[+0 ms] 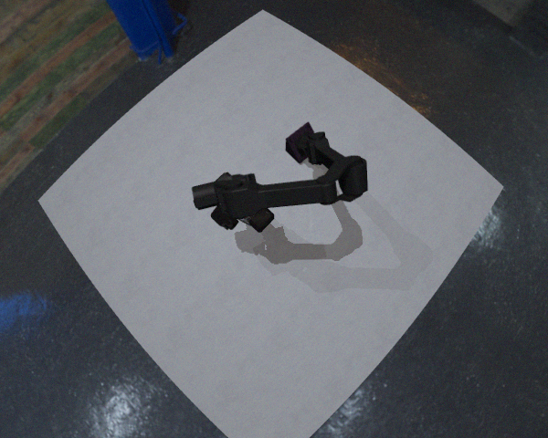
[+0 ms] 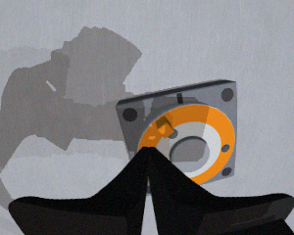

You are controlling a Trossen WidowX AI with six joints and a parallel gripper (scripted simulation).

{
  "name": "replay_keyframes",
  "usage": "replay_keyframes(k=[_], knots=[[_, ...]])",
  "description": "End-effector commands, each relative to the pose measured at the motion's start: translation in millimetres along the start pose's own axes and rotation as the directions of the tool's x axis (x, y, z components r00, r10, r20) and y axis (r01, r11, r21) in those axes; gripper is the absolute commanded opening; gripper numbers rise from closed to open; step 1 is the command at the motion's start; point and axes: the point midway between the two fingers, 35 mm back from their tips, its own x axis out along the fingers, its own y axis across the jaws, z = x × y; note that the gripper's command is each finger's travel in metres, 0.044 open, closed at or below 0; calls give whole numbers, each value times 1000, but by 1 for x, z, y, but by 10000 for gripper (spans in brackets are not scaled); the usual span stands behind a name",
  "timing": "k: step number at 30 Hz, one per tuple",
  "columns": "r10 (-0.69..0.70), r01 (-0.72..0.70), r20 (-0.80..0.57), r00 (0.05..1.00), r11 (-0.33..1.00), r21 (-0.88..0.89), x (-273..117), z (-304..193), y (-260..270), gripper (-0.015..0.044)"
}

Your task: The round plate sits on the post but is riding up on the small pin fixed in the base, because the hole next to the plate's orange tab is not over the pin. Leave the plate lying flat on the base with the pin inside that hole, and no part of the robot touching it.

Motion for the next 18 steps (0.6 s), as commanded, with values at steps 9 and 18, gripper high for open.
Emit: replay_keyframes(k=[9, 18], knots=[[9, -9, -6, 1000, 1000, 4, 27, 0, 1, 0], [9, -9, -5, 1000, 1000, 3, 27, 10, -6, 0]])
